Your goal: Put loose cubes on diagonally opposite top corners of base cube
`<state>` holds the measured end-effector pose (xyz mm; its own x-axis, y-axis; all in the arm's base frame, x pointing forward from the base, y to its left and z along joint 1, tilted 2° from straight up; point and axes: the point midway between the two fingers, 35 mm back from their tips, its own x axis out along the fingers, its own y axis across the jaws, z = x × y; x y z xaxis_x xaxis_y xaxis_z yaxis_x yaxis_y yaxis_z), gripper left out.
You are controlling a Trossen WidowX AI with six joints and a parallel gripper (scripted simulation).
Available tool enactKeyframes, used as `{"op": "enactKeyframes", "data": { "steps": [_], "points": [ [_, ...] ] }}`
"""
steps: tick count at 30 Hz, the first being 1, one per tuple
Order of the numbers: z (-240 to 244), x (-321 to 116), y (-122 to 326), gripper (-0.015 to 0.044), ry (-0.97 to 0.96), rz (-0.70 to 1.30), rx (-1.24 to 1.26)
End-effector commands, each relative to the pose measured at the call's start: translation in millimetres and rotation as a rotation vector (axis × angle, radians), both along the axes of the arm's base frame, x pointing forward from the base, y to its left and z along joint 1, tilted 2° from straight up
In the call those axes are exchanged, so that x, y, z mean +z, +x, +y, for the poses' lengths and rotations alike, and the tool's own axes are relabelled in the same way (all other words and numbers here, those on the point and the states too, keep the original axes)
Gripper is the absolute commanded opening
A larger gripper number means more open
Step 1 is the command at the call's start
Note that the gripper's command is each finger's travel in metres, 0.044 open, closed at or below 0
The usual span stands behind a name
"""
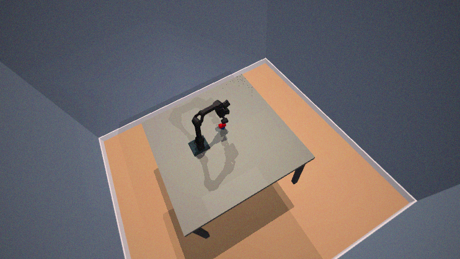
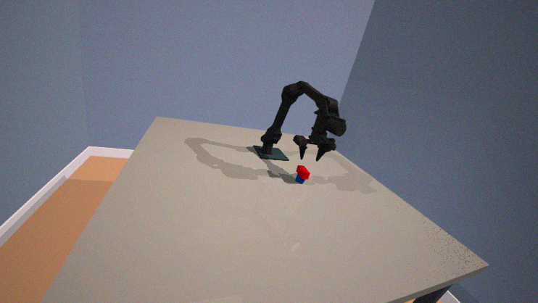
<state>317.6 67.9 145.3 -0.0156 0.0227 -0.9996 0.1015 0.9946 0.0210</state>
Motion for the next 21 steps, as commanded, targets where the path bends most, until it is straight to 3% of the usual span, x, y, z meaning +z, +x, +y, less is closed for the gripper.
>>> {"op": "enactKeyframes", "data": {
  "steps": [1,10,21],
  "points": [
    [9.3,0.2,-2.8,0.0400,0.001,0.000,0.000],
    [117.8,6.7,-60.9,0.0400,0.011,0.005,0.000],
    [119.6,6.8,-62.4,0.0400,0.011,0.006,0.000]
  ]
}}
